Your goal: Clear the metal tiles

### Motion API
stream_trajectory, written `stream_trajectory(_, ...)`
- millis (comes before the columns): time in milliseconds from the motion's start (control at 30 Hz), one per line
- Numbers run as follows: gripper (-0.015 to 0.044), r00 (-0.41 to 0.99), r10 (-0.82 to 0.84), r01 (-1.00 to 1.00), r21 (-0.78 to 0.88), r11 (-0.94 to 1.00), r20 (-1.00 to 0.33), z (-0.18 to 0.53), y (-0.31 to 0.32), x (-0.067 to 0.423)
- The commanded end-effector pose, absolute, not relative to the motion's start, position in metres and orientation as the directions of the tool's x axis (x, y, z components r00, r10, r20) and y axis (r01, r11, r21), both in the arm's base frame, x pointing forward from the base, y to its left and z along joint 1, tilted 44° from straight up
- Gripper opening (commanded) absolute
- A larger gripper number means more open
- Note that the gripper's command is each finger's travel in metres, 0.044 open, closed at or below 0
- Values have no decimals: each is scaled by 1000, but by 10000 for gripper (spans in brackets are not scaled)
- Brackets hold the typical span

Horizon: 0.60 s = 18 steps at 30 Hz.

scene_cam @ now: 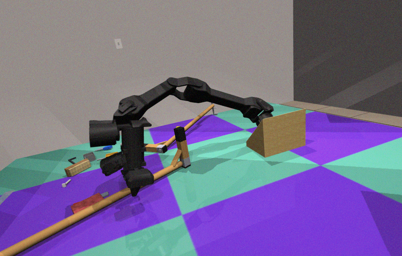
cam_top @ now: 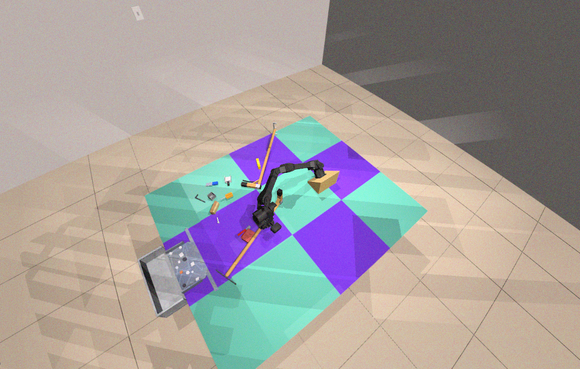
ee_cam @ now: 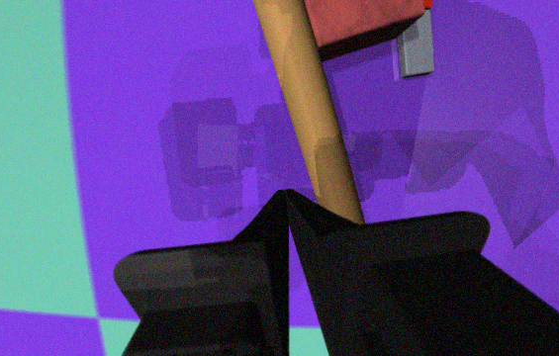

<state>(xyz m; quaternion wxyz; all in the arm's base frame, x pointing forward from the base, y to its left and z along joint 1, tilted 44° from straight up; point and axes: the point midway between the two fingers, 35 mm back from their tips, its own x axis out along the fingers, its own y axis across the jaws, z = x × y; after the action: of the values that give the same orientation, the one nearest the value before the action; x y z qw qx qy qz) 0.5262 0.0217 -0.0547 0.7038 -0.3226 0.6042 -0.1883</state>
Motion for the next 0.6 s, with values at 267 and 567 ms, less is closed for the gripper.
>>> stream_trajectory(267,0,202,-658,-119,-685,719,-725,-46,13,531)
stream_trajectory(567,0,204,-659,-113,-686,719,-724,-41,7,534)
